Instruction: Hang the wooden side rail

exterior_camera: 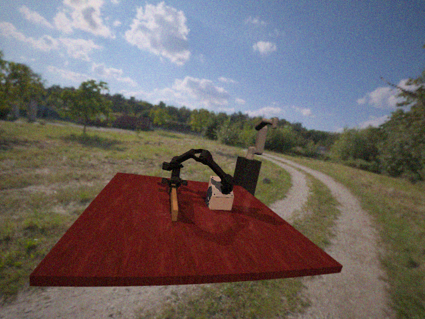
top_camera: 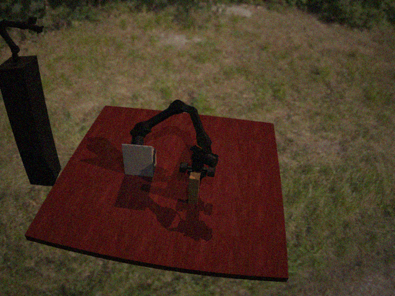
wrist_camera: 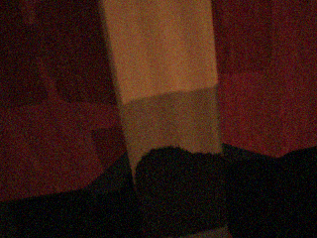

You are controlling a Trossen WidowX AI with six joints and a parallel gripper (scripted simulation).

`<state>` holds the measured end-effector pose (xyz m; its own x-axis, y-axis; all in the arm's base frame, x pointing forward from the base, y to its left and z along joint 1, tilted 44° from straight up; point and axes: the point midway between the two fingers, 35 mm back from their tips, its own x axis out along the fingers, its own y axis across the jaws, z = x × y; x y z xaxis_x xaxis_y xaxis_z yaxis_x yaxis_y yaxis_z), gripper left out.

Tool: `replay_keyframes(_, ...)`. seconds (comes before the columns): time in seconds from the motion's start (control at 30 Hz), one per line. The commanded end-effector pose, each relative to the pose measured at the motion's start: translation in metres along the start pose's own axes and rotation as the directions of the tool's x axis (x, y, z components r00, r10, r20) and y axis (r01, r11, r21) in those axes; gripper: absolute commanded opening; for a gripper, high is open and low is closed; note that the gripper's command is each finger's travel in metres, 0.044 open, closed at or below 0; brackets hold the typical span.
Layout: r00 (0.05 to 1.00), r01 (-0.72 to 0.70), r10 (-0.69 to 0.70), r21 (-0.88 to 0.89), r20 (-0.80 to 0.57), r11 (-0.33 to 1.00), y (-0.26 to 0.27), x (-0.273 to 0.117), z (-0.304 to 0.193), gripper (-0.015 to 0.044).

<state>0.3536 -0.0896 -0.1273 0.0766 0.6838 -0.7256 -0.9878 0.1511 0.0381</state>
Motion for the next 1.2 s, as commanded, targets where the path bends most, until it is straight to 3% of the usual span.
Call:
replay_keyframes(0.0,1.0,0.011,-0.011,0.0,-0.006,1.0,-0.0019,-0.0045,-0.0039,0.0)
replay_keyframes(1.17,1.0,0.011,-0.011,0.0,-0.007,1.0,-0.0022,-0.0052,-0.0074,0.0)
